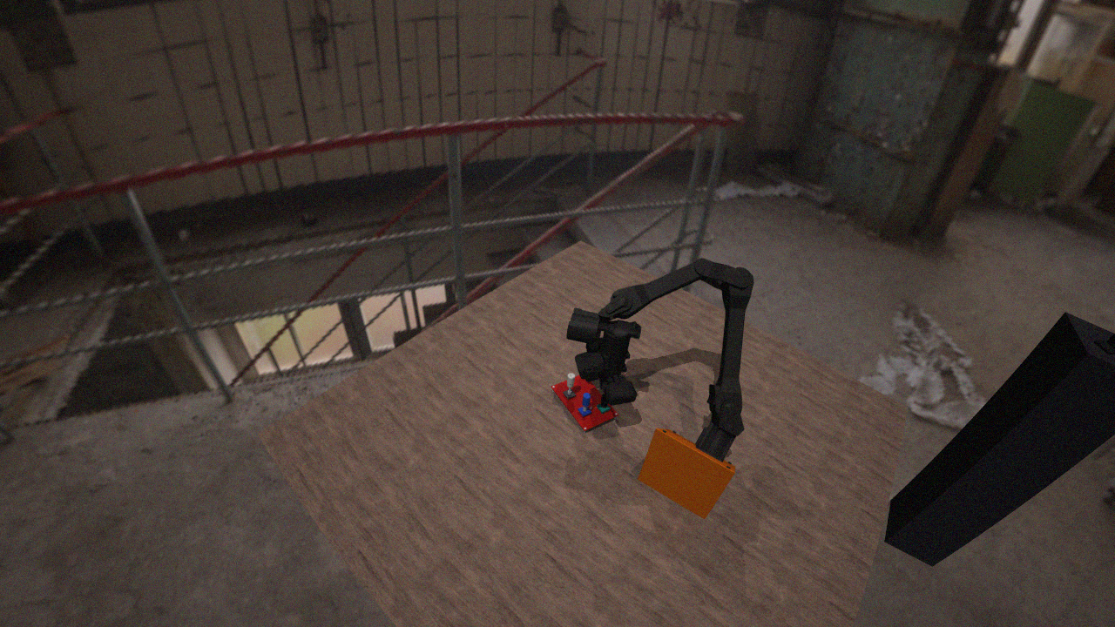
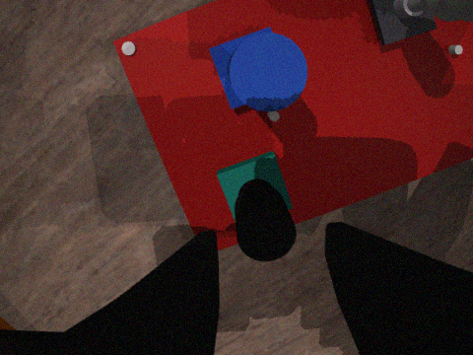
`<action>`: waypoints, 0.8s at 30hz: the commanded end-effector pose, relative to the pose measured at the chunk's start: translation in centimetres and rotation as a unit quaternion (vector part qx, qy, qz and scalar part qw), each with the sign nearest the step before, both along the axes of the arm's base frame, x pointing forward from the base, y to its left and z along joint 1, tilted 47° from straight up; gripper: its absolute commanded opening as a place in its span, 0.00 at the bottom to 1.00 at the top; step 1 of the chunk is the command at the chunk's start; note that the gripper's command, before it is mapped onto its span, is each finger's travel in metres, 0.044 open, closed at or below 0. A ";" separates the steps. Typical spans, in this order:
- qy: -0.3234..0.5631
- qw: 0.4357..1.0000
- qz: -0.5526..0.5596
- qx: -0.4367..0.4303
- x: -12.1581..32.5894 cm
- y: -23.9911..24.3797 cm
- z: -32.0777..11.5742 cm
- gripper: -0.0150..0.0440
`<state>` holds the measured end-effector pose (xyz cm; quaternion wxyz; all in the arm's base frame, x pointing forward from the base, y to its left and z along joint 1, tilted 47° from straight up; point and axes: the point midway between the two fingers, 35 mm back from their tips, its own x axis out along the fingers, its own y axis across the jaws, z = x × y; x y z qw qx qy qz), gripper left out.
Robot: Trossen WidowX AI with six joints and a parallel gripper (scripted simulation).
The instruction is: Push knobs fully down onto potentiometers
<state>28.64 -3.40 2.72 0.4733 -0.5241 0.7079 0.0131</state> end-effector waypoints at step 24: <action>0.244 0.934 0.259 0.016 4.6 2.9 1.4 0.25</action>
